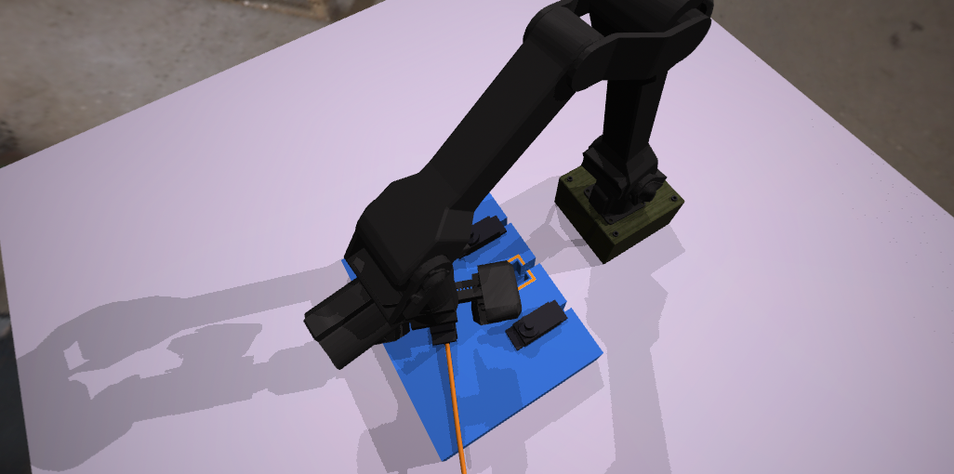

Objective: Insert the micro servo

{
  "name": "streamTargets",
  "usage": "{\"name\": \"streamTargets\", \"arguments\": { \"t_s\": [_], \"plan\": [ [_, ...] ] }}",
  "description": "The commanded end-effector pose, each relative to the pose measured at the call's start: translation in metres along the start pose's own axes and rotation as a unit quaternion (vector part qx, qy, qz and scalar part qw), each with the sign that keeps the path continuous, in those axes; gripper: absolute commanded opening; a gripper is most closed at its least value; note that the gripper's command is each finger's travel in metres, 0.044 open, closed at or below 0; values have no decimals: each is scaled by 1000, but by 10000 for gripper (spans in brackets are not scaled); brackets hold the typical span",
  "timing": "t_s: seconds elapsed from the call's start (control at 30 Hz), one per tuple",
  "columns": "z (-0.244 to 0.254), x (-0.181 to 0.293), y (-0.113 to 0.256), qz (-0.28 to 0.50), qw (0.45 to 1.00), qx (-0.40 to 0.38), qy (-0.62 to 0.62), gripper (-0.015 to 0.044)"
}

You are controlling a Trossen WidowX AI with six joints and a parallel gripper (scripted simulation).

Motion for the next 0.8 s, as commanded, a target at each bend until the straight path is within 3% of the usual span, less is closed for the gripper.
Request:
{"name": "streamTargets", "arguments": {
  "t_s": [0.0,0.27,0.43,0.53,0.77],
  "plan": [
    [0,0,-2,2,1000,2,-2,309],
    [0,0,-2,2,1000,2,-2,99],
    [0,0,-2,2,1000,2,-2,65],
    [0,1,3,2,1000,2,-2,0],
    [-6,-2,28,2,1000,2,-2,0]
  ]
}}
Point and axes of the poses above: the point midway between the two fingers, 35 mm back from their tips, its own y axis back along the fingers, its own z axis across the jaws, x = y × z, the point moved 6 cm from there along y, back along the fingers, and after that the axes turned 3 degrees about y, right-handed, at the moved point
